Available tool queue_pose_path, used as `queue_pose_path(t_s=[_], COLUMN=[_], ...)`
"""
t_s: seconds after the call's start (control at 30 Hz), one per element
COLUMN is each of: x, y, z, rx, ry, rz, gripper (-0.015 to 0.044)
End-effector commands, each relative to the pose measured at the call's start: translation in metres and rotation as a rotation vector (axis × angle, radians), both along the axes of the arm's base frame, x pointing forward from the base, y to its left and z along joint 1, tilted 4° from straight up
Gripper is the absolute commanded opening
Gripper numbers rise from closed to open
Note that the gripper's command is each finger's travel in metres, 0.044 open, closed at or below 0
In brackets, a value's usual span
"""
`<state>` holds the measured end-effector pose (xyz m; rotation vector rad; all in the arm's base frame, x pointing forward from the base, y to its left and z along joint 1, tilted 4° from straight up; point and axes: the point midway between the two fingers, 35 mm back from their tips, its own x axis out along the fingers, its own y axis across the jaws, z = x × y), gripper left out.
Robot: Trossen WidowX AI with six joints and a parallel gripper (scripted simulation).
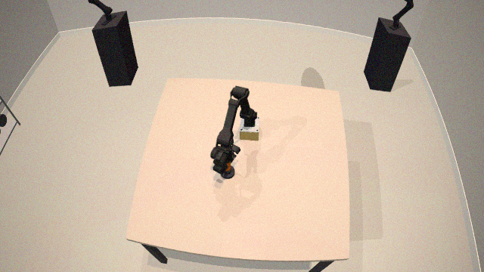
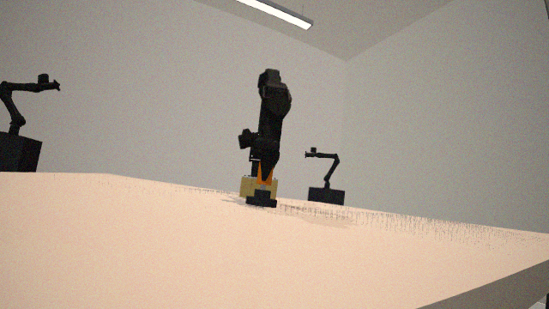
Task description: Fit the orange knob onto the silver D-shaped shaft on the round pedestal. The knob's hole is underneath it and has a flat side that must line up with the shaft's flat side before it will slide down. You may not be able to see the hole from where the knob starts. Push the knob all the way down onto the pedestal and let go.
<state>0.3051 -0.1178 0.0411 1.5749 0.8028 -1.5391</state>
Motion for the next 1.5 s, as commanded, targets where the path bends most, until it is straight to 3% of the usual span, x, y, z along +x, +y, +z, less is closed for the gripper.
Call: queue_pose_path(t_s=[0.0,1.17,1.47], x=[-0.001,0.001,0.001], y=[0.001,-0.001,-0.001], z=[-0.001,-0.013,-0.013], rx=[0.003,0.000,0.000], ry=[0.000,0.001,0.001], rz=[-0.024,0.014,0.014], gripper=[0.0000,0.0000,0.0236])
